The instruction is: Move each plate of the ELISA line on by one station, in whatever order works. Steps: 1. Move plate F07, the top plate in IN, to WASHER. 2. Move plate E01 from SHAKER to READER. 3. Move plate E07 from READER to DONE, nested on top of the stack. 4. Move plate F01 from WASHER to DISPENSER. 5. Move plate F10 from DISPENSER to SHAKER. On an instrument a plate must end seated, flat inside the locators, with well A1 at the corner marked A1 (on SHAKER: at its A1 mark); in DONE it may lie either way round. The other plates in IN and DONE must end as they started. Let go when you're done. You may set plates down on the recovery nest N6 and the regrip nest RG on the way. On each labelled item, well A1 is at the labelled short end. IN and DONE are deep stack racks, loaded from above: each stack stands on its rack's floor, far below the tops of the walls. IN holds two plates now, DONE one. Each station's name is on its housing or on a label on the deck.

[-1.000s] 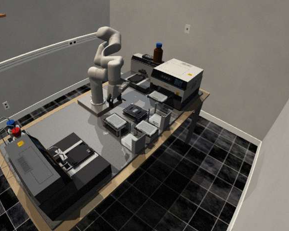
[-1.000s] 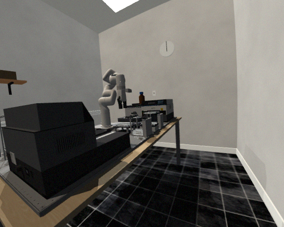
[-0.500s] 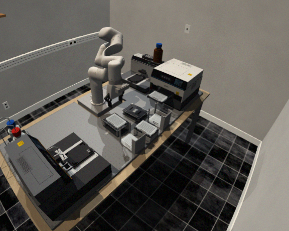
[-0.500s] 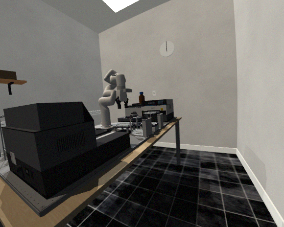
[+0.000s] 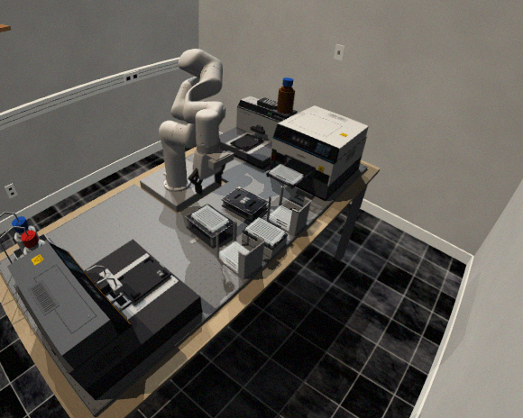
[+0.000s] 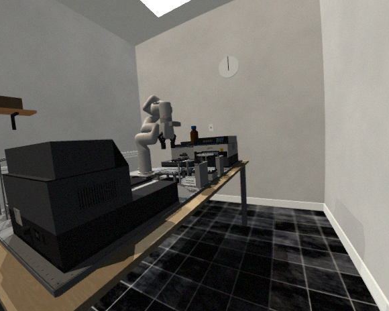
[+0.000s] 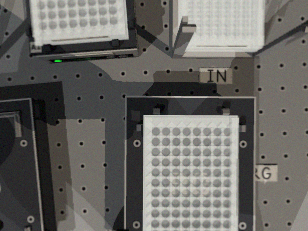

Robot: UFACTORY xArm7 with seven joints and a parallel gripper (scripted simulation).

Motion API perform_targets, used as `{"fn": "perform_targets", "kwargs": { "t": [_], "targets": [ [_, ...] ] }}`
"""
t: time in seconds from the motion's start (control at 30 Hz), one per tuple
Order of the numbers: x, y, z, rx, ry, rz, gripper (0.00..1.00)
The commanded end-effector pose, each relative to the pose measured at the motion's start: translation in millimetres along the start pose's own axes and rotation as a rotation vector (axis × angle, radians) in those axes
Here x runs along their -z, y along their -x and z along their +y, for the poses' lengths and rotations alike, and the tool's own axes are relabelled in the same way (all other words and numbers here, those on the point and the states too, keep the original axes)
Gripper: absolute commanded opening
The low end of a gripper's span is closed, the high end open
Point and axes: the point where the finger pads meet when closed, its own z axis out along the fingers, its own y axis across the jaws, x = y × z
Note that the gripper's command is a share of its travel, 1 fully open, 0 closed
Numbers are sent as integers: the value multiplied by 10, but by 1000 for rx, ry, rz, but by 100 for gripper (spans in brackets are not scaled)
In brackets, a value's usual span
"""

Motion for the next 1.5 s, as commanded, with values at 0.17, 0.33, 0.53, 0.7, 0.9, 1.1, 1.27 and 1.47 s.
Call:
{"fn": "perform_targets", "kwargs": {
  "t": [0.17,0.33,0.53,0.7,0.9,1.1,1.27,1.47],
  "targets": [
    [11,-8,3,0,1,3,100],
    [11,-8,3,0,1,3,100],
    [11,-8,3,0,1,3,100],
    [-1,-8,3,0,1,3,100],
    [-82,-9,3,0,1,3,100],
    [-162,-9,3,0,1,3,100],
    [-202,-10,3,0,1,3,100],
    [-282,-10,3,0,1,3,100]
  ]
}}
